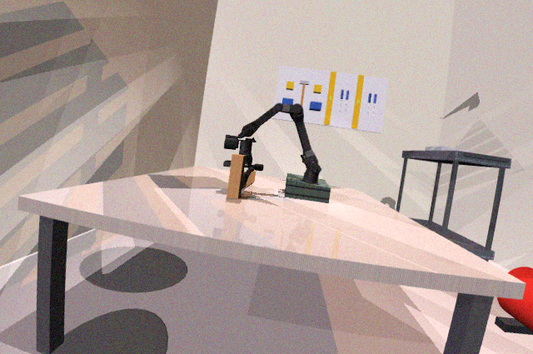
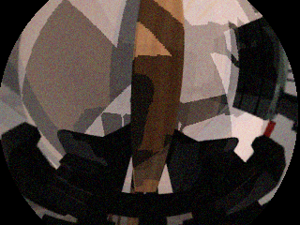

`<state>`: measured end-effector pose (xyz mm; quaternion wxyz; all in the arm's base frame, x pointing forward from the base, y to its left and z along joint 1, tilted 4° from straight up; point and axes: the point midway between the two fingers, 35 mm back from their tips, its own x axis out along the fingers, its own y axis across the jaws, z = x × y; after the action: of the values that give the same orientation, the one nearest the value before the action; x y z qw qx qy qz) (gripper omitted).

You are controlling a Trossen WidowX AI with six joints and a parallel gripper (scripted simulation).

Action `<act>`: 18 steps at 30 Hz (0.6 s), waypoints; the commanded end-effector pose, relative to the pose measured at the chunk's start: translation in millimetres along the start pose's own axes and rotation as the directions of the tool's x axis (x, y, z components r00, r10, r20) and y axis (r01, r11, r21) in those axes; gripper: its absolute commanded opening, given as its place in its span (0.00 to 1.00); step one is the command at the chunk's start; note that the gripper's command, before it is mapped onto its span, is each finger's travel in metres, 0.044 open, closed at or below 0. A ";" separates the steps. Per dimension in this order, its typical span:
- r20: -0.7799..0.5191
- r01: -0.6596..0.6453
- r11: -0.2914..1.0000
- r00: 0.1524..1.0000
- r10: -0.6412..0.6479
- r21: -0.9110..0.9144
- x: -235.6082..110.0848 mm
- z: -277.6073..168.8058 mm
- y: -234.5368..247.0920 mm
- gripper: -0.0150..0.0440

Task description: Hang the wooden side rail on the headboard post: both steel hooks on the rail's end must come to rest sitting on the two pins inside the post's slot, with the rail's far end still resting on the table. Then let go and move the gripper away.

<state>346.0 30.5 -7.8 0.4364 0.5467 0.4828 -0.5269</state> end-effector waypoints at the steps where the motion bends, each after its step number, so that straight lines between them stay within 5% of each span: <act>1: -0.006 -0.020 1.000 1.000 0.020 -0.005 -4.1 -2.8 6.5 0.25; 18: -0.006 -0.020 1.000 1.000 0.020 -0.005 -3.9 -4.7 6.7 0.25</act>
<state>348.5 32.7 -7.1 0.4383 0.5474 0.4827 -0.5247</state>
